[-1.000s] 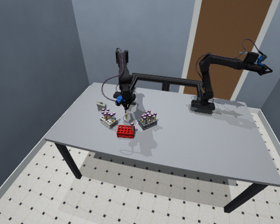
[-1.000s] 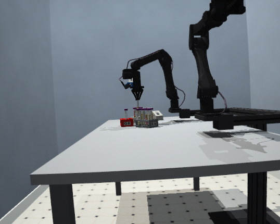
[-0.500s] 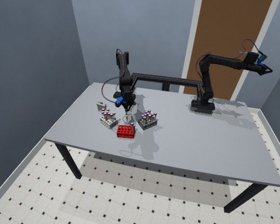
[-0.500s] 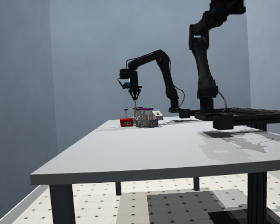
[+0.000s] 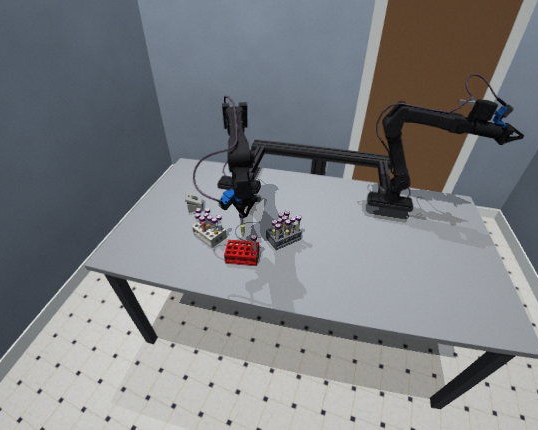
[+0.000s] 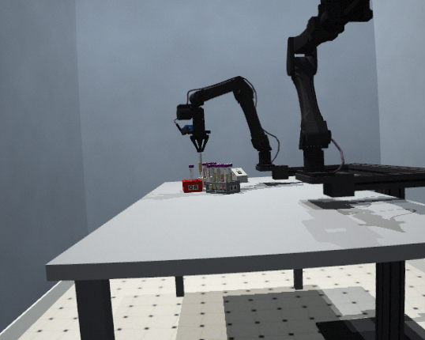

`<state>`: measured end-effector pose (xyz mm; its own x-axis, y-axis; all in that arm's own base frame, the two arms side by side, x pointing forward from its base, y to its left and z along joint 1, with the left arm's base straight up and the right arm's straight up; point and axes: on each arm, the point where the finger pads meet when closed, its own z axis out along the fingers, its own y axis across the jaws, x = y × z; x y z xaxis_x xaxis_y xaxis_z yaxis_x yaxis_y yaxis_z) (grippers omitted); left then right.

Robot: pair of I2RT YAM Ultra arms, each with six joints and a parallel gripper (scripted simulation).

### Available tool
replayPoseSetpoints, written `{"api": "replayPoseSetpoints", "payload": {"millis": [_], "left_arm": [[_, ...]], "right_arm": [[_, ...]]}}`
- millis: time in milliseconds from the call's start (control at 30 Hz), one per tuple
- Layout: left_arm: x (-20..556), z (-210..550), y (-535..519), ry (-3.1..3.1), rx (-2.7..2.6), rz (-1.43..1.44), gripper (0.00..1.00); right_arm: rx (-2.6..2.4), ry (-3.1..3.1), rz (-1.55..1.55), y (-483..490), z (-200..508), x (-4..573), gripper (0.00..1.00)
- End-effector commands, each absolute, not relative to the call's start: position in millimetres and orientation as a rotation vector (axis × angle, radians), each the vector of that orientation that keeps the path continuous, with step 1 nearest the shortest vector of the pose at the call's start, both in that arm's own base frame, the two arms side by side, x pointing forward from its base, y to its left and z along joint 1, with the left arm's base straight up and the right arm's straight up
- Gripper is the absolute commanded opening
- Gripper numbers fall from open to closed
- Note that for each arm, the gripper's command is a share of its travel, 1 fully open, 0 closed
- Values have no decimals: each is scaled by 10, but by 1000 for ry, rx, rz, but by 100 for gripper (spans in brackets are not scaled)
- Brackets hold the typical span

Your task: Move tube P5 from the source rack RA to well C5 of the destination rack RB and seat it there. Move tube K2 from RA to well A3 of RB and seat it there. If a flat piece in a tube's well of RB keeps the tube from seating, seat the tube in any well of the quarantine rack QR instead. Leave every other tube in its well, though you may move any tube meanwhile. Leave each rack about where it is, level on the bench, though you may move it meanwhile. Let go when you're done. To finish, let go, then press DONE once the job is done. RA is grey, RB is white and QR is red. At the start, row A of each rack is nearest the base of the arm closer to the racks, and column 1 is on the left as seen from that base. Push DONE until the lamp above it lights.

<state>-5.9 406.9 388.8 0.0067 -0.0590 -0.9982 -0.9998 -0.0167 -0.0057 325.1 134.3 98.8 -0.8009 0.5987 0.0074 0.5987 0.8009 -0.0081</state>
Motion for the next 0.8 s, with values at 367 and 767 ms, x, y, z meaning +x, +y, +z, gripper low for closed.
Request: {"api": "replayPoseSetpoints", "payload": {"millis": [367,767], "left_arm": [[-73,4159,3978,1202,-1221,1221,0],[-73,4159,3978,1202,-1221,1221,0]], "right_arm": [[-997,-2981,6,1332,1068,3530,0],[-997,-2982,6,1353,1071,3693,0]]}}
